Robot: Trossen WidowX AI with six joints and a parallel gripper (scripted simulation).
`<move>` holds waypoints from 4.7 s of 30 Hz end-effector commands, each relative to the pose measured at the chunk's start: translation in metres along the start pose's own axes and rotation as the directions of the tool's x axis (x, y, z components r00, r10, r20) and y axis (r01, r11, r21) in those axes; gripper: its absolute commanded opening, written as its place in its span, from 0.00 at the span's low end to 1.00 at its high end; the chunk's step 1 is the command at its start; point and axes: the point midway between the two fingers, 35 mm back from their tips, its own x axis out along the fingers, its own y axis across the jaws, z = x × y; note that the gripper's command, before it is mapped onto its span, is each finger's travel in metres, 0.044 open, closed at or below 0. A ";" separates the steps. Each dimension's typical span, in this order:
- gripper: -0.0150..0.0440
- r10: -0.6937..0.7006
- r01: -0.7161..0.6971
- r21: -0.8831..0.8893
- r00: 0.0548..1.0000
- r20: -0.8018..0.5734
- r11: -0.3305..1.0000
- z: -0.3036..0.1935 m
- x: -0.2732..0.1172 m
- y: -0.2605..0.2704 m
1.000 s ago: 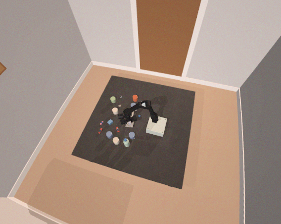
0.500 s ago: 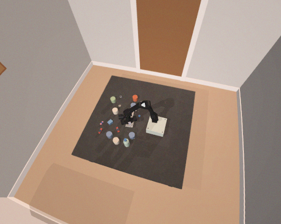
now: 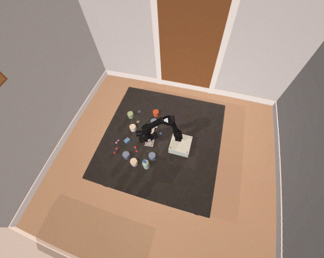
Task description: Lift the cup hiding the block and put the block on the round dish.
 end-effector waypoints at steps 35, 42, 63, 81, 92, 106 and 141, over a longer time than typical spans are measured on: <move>0.25 0.037 -0.036 -0.005 0.999 0.027 0.999 0.116 -0.043 -0.037; 0.25 0.039 -0.039 0.009 0.999 0.037 0.999 0.153 -0.035 -0.063; 0.25 0.015 -0.016 0.012 0.999 0.049 1.000 0.239 0.001 -0.167; 0.25 -0.007 0.007 -0.003 0.999 0.035 1.000 0.265 0.028 -0.250; 0.25 -0.008 0.008 -0.003 0.999 0.035 1.000 0.266 0.070 -0.250; 0.25 -0.008 0.008 -0.003 0.999 0.034 1.000 0.266 0.081 -0.250; 1.00 -0.007 0.007 -0.004 0.999 0.035 1.000 0.265 0.025 -0.250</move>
